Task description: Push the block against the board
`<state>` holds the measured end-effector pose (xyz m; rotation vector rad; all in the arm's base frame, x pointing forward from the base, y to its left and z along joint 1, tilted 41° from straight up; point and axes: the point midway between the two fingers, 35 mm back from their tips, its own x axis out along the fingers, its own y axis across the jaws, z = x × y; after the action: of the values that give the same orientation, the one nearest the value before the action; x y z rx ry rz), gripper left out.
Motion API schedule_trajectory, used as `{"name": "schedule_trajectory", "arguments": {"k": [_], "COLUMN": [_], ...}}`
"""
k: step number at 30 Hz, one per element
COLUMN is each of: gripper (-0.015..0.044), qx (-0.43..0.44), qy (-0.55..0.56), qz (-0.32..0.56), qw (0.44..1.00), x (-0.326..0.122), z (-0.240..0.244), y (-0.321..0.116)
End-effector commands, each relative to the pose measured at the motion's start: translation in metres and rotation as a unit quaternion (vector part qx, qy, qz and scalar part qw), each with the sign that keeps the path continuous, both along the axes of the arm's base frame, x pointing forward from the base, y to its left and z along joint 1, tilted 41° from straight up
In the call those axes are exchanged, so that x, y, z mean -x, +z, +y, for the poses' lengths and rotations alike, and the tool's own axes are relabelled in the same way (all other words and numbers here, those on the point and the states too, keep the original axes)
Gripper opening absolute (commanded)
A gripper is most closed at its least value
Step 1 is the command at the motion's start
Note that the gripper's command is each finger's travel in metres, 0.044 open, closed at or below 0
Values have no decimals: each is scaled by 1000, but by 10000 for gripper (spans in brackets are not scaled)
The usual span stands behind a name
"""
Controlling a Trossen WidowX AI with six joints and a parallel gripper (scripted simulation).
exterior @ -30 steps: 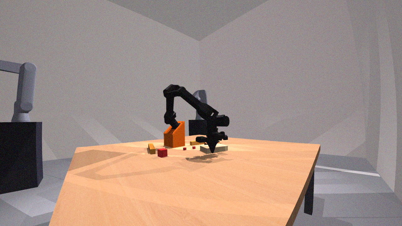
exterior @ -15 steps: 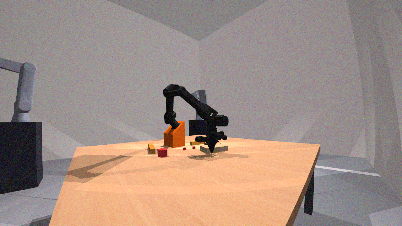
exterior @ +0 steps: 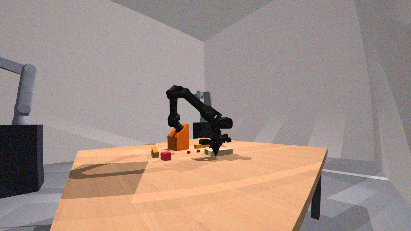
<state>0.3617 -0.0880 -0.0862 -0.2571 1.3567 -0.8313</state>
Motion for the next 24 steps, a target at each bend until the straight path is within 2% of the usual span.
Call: {"name": "schedule_trajectory", "arguments": {"k": [1,24], "gripper": [0,0], "qx": [-1,-1], "qy": [-2,-2], "qz": [4,4], "qw": [1000,1000], "x": [7,23], "z": [1,8], "y": [-3,-9]}}
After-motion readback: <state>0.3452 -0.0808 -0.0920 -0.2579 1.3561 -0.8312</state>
